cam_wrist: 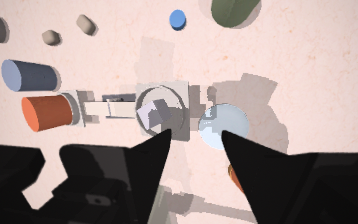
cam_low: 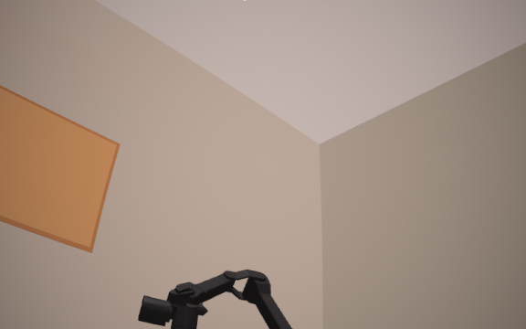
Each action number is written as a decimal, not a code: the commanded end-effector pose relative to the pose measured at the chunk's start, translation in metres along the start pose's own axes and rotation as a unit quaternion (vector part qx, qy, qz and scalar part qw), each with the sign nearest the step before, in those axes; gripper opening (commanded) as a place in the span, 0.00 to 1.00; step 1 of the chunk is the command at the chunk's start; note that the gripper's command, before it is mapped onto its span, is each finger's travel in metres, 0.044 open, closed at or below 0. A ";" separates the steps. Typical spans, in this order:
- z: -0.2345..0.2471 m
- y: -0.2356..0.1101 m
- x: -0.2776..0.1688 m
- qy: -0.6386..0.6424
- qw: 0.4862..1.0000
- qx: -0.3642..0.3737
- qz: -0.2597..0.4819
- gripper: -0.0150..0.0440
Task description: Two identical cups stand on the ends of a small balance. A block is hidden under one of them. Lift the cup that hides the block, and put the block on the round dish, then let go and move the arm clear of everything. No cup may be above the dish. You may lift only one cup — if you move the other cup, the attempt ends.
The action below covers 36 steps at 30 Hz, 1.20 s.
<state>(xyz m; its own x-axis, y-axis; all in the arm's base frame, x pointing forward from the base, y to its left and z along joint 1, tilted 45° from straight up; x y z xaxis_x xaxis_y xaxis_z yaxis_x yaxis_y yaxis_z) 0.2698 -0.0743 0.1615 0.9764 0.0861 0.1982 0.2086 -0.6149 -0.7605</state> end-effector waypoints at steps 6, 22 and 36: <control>0.022 -0.002 0.010 0.100 0.995 -0.004 0.002 0.69; 0.050 -0.003 0.013 0.349 0.937 -0.035 0.014 0.69; 0.069 -0.005 0.015 0.507 0.860 -0.061 0.004 0.69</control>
<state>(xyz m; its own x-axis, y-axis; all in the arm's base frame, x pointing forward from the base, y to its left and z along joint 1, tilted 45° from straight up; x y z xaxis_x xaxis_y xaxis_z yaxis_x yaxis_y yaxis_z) 0.2866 -0.0170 0.1255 0.4480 -0.5987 0.6640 0.1351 -0.6888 -0.7122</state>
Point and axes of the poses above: the point midway between the two fingers, 35 mm back from their tips, its own y axis out along the fingers, its own z axis across the jaws, x = y × z, the point moved 5 cm from there along -y, back along the fingers, and after that the axes turned 3 degrees about y, right-handed, at the moved point
